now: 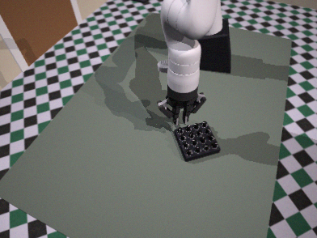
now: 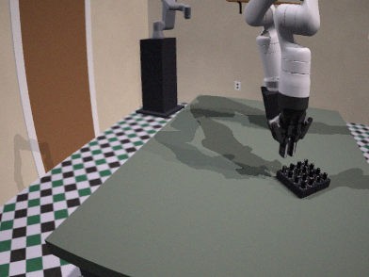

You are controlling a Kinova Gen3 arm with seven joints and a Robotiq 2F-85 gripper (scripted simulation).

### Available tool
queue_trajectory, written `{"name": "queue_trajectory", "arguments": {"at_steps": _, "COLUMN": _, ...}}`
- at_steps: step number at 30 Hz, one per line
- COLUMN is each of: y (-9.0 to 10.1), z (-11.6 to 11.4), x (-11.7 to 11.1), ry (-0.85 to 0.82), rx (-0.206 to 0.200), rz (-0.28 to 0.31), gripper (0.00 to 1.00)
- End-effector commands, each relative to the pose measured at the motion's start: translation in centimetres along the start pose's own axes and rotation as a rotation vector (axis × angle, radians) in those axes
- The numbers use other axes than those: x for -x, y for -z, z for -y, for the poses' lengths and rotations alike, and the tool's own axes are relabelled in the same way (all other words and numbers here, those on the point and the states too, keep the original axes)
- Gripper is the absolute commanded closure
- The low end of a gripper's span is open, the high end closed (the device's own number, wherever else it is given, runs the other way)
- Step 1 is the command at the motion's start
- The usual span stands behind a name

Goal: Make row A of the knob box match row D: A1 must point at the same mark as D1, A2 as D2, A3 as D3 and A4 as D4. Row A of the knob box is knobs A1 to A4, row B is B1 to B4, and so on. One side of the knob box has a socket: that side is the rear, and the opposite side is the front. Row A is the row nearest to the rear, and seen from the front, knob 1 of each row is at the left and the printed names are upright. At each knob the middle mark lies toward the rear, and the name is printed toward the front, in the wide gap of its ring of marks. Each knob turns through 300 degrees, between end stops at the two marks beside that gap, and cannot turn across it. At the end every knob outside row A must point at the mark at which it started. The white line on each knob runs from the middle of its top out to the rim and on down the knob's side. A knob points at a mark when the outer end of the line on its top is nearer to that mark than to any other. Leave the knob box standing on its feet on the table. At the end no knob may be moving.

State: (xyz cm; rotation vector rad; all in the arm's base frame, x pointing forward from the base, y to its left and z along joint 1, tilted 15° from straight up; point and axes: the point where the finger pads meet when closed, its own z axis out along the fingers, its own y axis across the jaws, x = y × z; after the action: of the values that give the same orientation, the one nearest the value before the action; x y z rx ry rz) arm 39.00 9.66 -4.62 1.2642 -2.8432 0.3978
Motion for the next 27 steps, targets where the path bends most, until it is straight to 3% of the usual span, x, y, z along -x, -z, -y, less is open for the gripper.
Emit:
{"name": "queue_trajectory", "arguments": {"at_steps": 1, "y": 0.1, "z": 0.0, "x": 0.1, "ry": 0.001, "rx": 0.000, "rz": 0.001, "gripper": 0.81}}
{"name": "queue_trajectory", "arguments": {"at_steps": 13, "y": 0.0, "z": -0.1, "x": -0.2, "ry": 0.070, "rx": 0.004, "rz": -0.006, "gripper": 0.81}}
{"name": "queue_trajectory", "arguments": {"at_steps": 22, "y": 0.0, "z": -0.4, "x": -0.7, "ry": 0.222, "rx": 0.015, "rz": -0.020, "gripper": 0.81}}
{"name": "queue_trajectory", "arguments": {"at_steps": 27, "y": 0.0, "z": -0.6, "x": -1.2, "ry": 0.393, "rx": 0.027, "rz": -0.033, "gripper": 0.81}}
